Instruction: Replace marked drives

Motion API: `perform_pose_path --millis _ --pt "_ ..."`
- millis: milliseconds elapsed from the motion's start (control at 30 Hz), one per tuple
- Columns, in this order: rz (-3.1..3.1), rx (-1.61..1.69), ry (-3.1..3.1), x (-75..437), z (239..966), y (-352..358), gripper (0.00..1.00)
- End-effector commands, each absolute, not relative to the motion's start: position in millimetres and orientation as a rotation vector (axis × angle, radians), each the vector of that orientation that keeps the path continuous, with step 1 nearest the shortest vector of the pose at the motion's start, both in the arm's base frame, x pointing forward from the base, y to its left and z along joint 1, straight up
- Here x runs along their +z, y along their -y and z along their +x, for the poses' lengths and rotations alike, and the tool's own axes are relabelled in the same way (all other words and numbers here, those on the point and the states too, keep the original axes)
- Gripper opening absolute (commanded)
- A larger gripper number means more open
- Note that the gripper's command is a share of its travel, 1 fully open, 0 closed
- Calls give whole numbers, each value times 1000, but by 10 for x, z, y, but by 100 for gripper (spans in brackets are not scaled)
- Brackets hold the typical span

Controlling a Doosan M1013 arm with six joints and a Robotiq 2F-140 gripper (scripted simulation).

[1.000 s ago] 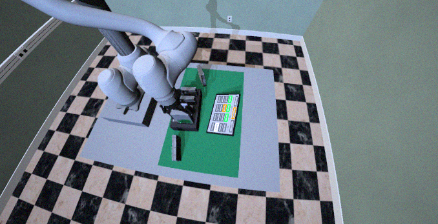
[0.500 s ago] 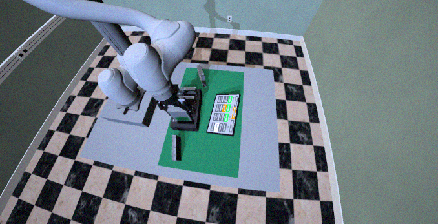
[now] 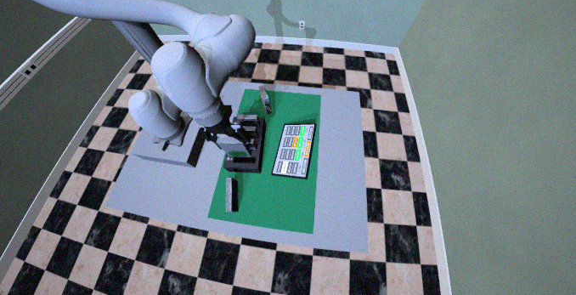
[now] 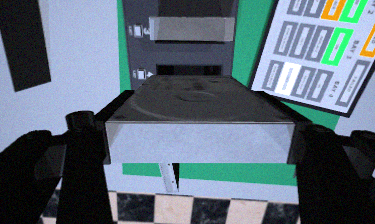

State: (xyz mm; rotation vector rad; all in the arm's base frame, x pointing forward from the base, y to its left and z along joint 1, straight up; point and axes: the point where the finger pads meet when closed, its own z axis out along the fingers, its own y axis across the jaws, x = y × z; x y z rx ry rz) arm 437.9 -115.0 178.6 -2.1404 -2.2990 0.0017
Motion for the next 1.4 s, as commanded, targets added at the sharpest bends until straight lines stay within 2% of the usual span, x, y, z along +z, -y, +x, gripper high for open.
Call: perform_pose_path --millis 0,1367 --pt "-2141 1 2299 1832 4383 1150 10" --pt "-2141 1 2299 1974 4447 1109 10"
